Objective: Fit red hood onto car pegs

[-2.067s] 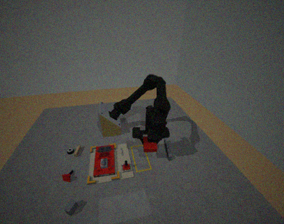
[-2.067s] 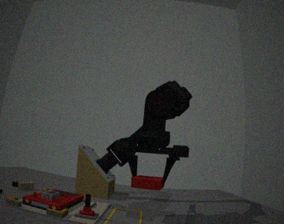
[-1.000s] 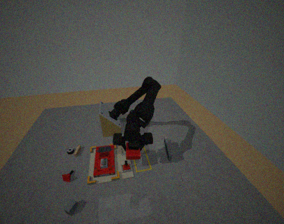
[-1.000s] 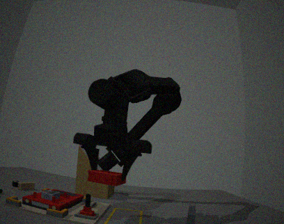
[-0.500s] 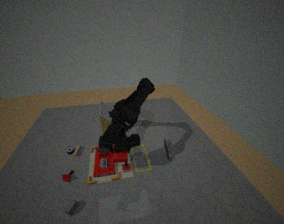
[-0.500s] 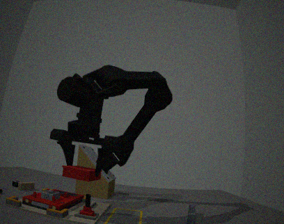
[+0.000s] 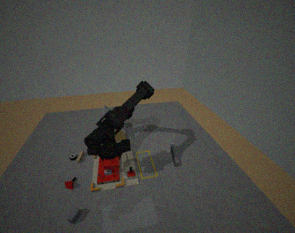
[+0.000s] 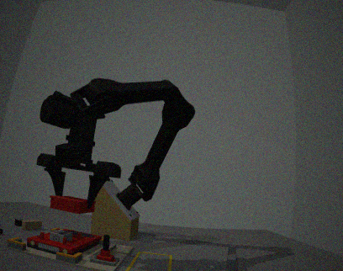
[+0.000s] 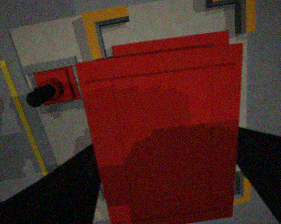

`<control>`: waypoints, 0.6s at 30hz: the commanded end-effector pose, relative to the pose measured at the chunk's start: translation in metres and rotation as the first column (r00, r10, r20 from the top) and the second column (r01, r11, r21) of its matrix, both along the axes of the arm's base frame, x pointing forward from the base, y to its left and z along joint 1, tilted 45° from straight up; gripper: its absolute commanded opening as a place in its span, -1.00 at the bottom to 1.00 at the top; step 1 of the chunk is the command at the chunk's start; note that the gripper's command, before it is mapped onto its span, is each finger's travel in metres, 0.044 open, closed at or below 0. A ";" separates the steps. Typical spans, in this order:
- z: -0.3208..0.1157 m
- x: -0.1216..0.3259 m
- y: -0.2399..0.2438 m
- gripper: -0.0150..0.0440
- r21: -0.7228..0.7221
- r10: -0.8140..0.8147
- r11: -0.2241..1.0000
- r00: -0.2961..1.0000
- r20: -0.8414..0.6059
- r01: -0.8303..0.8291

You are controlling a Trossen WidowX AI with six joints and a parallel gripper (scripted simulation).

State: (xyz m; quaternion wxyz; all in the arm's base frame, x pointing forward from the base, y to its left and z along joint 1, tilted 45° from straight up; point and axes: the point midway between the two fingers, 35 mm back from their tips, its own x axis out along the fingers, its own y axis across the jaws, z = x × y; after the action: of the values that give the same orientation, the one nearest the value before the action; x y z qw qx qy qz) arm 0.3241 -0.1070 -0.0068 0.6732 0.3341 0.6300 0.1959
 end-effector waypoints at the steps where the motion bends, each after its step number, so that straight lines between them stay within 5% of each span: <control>1: -0.014 -0.008 -0.013 -0.49 0.002 0.010 1.000 1.000 0.012 -0.010; 18: -0.054 -0.003 0.017 -0.49 0.005 0.015 1.000 1.000 0.018 -0.015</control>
State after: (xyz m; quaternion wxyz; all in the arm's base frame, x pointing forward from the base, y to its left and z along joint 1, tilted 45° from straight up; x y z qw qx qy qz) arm 0.3214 -0.1013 -0.0474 0.6805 0.3247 0.6243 0.2044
